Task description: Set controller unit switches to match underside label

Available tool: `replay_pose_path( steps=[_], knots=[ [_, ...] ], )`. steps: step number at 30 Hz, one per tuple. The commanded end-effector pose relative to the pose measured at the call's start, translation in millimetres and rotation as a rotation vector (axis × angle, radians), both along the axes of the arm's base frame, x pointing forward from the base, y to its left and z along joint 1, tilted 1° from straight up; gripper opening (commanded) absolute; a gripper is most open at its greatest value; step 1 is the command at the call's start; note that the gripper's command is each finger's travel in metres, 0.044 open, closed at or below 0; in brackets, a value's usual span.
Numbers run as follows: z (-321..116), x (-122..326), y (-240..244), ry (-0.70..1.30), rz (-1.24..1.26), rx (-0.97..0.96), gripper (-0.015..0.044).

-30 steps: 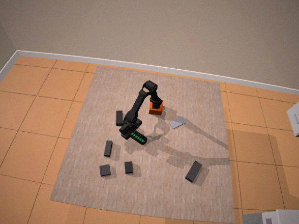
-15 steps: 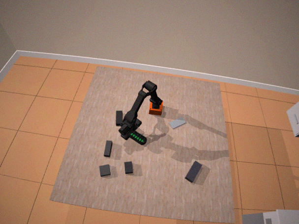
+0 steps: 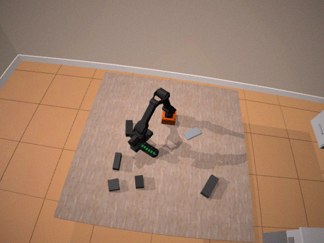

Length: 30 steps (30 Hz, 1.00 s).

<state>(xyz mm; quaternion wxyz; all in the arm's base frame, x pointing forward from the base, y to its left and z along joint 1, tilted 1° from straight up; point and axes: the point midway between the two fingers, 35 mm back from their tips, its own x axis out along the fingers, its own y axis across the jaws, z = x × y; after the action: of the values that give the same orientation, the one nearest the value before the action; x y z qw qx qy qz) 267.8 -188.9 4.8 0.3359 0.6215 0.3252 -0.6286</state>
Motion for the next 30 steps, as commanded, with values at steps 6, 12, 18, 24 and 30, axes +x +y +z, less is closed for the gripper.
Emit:
replay_pose_path(
  steps=[6, 12, 18, 24, 30],
  knots=[
    [0, 0, 0, 0.0, 0.0, 0.0, 0.021],
    [11, 0, 0, -0.005, -0.001, -0.005, 0.0367],
    [52, -2, 3, -0.023, -0.006, -0.023, 0.044],
    [52, -2, 3, -0.023, -0.006, -0.023, 0.044],
    [90, -1, 3, -0.024, -0.003, -0.021, 0.0335]
  ],
)
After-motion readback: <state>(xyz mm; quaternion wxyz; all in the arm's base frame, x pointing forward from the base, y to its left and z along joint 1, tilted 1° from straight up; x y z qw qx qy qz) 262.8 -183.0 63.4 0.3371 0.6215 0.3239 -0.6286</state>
